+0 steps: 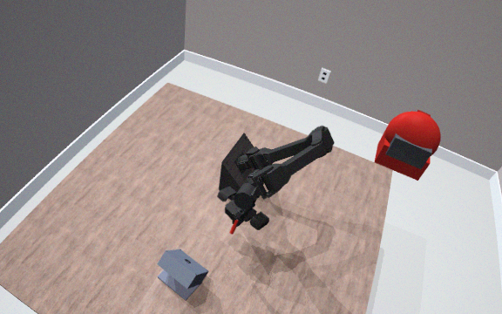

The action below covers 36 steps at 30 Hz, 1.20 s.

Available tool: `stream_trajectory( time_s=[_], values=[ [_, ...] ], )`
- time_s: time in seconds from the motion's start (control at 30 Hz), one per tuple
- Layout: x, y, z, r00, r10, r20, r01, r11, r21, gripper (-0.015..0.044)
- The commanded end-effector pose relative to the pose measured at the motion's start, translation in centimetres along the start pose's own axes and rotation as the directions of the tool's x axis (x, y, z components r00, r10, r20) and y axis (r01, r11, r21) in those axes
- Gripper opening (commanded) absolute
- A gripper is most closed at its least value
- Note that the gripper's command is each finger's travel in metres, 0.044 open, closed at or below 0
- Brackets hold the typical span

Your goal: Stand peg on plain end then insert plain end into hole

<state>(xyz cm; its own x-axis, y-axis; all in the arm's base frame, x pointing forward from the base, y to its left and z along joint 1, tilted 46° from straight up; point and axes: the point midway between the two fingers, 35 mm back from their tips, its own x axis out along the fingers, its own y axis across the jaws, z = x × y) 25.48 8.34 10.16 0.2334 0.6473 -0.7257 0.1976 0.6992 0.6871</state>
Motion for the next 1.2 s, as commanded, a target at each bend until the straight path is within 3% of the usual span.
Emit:
stream_trajectory(
  time_s=[0.0,1.17],
  values=[
    [0.3,-0.5,0.5,1.000,-0.006,0.024,0.007,1.000,-0.015,0.0000],
    [0.8,-2.1,4.5,0.972,0.014,0.234,0.022,0.989,-0.148,0.0000]
  ],
)
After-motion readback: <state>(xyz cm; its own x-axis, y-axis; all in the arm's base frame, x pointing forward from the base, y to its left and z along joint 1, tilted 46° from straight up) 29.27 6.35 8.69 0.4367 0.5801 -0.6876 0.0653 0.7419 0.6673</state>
